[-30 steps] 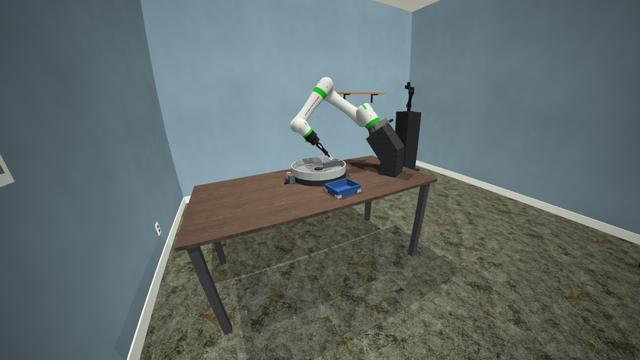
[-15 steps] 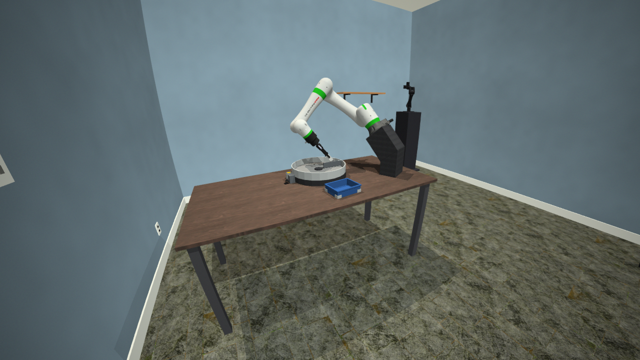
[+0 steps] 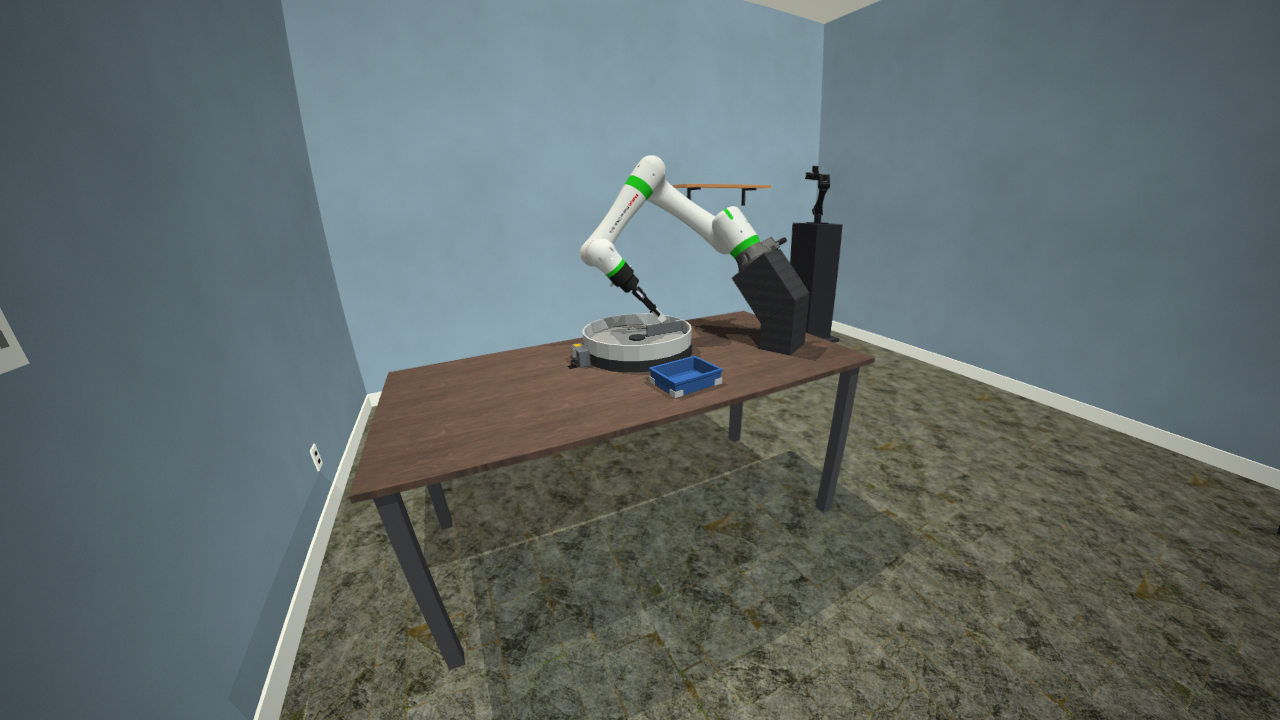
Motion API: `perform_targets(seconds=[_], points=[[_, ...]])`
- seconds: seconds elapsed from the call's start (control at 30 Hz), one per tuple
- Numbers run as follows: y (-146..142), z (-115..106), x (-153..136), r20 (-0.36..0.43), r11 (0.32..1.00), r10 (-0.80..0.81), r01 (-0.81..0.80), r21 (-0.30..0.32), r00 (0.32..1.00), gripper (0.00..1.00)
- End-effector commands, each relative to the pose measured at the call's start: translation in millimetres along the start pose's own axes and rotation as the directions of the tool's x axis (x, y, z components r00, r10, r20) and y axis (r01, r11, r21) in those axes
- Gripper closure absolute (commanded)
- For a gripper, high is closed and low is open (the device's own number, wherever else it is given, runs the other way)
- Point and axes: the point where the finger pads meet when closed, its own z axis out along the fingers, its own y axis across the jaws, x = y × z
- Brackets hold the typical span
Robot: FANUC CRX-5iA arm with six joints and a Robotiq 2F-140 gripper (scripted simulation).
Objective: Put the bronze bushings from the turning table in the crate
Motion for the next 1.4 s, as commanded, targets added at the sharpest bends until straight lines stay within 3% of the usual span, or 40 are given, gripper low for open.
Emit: perform_targets(seconds=[0.0, 1.37], points=[[0.1, -0.2, -0.1, 0.0, 1.0, 0.0, 0.0, 0.0, 1.0, 0.94], [0.2, 8.3, -7.1, 0.0, 1.0, 0.0, 0.0, 0.0, 1.0, 0.94]])
